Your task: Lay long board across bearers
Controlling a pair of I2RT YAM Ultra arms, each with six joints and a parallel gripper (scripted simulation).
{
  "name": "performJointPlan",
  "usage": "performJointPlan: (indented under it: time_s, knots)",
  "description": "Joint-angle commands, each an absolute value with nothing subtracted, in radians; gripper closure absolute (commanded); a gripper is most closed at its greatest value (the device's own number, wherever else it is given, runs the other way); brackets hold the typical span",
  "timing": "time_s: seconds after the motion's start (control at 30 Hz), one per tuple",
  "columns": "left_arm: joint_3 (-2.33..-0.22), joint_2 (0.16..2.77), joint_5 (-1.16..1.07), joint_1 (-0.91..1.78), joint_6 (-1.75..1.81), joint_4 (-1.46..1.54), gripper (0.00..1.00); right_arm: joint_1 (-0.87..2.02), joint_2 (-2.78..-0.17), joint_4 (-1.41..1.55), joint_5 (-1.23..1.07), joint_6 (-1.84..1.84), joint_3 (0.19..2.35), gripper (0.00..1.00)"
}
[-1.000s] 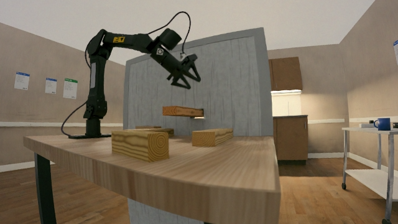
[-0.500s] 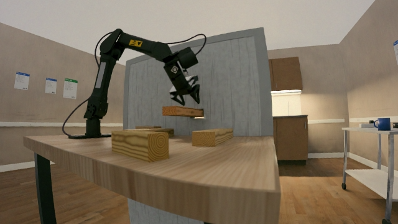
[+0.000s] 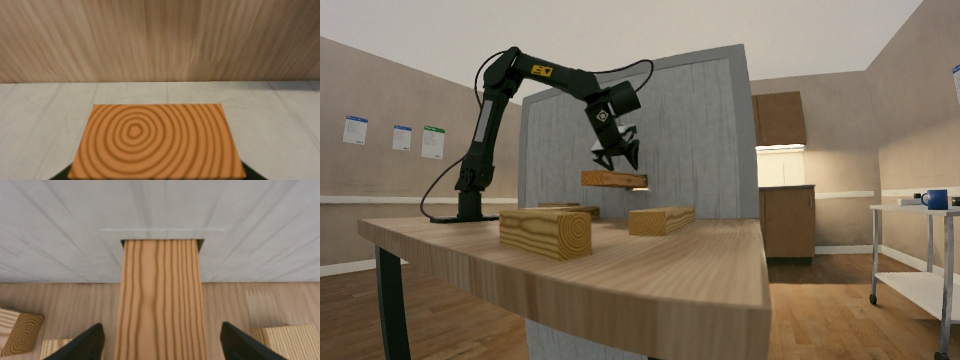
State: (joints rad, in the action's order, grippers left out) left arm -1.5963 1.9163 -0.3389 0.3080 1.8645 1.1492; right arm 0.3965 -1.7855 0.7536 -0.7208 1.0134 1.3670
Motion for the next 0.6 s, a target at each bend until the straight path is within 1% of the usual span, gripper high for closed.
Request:
performJointPlan:
  time_s: [0.0, 0.07, 0.1, 0.27, 0.3, 0.5, 0.57]
  knots:
    - [-1.656, 1.875, -0.388, 0.307, 1.869, 1.133, 1.00, 0.395, -1.786, 0.770, -0.746, 1.023, 1.391, 0.22]
    - [-1.656, 1.875, -0.388, 0.307, 1.869, 1.133, 1.00, 0.388, -1.779, 0.771, -0.746, 1.021, 1.381, 0.22]
    - [-1.656, 1.875, -0.388, 0.307, 1.869, 1.133, 1.00, 0.407, -1.801, 0.736, -0.743, 1.000, 1.342, 0.22]
    - [-1.656, 1.875, -0.388, 0.307, 1.869, 1.133, 1.00, 0.419, -1.793, 0.709, -0.738, 0.985, 1.363, 0.22]
    - [-1.656, 1.875, -0.388, 0.307, 1.869, 1.133, 1.00, 0.419, -1.800, 0.705, -0.736, 0.983, 1.334, 0.22]
    - [-1.656, 1.875, -0.388, 0.307, 1.869, 1.133, 1.00, 0.431, -1.791, 0.677, -0.711, 0.968, 1.325, 0.22]
    - [-1.656, 1.875, -0.388, 0.307, 1.869, 1.133, 1.00, 0.431, -1.787, 0.695, -0.732, 0.973, 1.357, 0.22]
